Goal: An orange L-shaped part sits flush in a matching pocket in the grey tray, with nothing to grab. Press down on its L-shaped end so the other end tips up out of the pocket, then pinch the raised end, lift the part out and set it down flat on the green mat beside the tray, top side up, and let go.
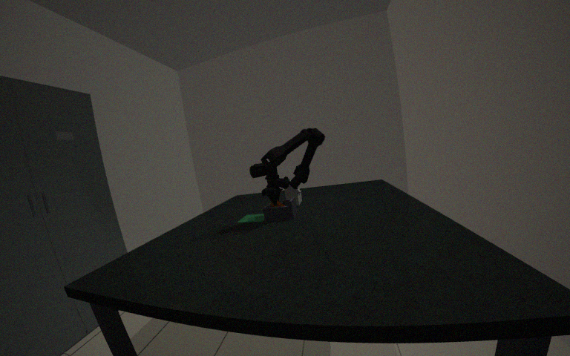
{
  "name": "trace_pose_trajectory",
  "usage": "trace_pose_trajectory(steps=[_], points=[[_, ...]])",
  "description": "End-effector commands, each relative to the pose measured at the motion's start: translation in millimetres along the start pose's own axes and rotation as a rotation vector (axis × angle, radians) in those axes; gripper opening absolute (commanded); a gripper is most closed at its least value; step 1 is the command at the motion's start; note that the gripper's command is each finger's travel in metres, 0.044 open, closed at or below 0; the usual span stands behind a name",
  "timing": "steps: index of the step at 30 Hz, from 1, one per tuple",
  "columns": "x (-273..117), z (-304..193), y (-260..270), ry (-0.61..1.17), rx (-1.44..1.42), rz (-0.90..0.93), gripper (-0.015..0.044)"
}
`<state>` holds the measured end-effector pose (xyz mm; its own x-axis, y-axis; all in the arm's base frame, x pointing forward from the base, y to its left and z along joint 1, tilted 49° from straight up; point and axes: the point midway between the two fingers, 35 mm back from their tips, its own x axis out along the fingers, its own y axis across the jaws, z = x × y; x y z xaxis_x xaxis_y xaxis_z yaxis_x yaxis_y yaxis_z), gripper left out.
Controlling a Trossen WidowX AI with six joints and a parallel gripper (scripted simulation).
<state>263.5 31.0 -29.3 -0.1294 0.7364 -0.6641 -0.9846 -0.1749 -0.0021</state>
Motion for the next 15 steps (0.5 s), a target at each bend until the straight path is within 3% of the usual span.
trace_pose_trajectory(steps=[1, 15], points=[[-4.5, -0.2, -0.3, 0.0, -0.003, -0.002, 0.0], [-26.3, 0.0, -0.1, -0.002, 0.001, -0.002, 0.0]])
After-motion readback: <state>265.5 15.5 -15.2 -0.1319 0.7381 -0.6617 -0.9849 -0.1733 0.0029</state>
